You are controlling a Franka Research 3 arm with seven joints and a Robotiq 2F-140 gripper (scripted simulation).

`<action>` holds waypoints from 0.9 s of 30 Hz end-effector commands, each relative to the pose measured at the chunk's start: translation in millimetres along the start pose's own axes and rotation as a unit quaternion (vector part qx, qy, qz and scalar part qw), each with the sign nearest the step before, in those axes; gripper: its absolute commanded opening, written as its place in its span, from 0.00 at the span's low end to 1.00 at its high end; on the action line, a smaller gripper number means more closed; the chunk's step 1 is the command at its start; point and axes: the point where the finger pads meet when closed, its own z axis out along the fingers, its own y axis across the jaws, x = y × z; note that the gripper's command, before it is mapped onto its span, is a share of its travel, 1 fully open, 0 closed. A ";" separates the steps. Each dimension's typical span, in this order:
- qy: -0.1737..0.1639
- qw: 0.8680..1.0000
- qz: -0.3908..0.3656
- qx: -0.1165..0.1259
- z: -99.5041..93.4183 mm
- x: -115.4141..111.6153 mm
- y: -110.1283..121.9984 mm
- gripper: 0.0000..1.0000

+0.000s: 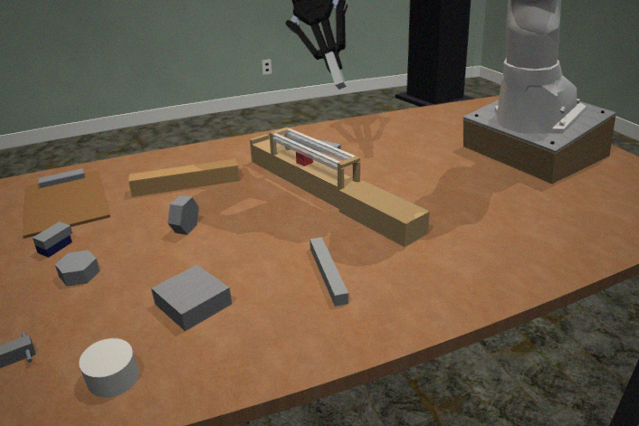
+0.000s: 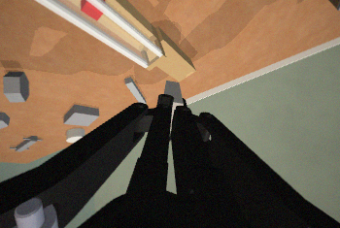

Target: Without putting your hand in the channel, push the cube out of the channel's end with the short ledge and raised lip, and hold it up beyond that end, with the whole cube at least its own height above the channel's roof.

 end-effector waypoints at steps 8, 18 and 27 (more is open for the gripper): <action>0.137 0.985 -0.070 0.078 89.6 -70.5 -29.0 0.00; 0.192 0.971 -0.108 0.095 133.3 -108.5 -30.3 0.00; 0.221 0.962 -0.124 0.100 153.3 -124.1 -31.7 0.00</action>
